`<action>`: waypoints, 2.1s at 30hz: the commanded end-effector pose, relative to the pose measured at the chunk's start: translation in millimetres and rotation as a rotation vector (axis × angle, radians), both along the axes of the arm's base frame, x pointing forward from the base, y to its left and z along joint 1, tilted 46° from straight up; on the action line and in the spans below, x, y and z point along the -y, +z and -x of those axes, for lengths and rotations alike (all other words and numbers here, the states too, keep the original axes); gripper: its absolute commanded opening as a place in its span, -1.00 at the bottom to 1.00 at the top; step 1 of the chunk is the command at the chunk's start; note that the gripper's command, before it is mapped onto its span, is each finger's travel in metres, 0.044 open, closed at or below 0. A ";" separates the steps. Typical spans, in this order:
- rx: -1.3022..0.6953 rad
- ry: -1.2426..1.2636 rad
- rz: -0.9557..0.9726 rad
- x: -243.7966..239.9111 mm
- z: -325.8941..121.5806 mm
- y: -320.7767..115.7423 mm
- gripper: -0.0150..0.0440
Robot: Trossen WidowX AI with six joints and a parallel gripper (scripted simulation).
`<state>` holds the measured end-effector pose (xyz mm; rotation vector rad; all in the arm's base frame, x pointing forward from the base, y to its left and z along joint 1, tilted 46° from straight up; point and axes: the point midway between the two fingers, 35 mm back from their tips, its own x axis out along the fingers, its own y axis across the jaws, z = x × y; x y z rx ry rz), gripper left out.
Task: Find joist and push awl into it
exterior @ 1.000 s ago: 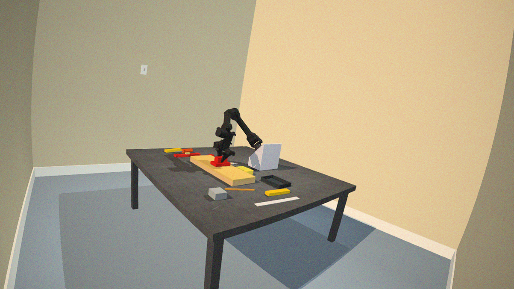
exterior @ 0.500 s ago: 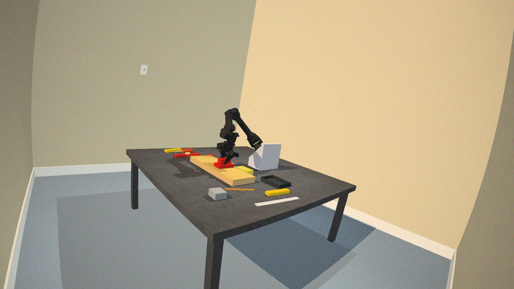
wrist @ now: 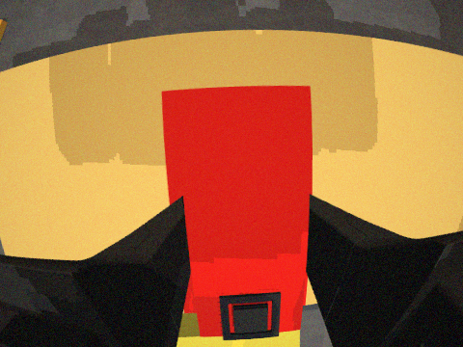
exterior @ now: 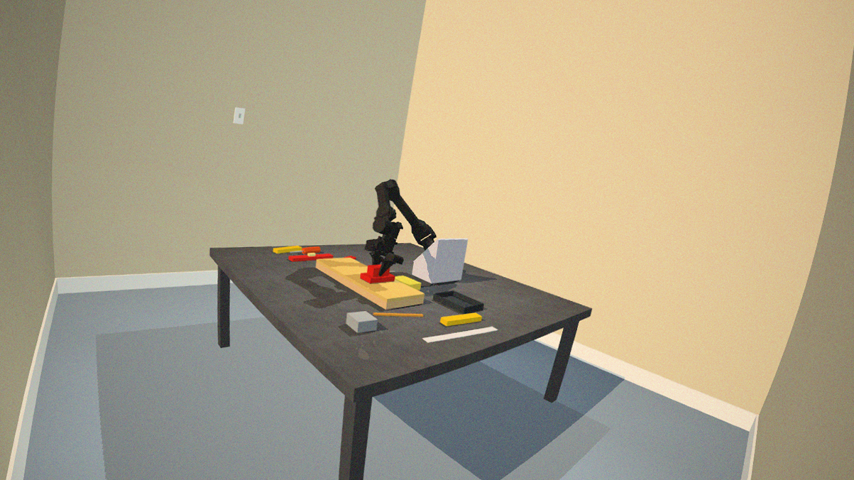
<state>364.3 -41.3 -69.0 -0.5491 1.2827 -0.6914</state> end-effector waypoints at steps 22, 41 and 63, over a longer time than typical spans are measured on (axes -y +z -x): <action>0.002 0.000 -0.006 -46.8 -10.5 -47.1 -0.49; 0.004 0.000 -0.009 -82.5 -18.7 -82.4 -0.49; 0.004 0.000 -0.009 -82.7 -18.7 -82.6 -0.49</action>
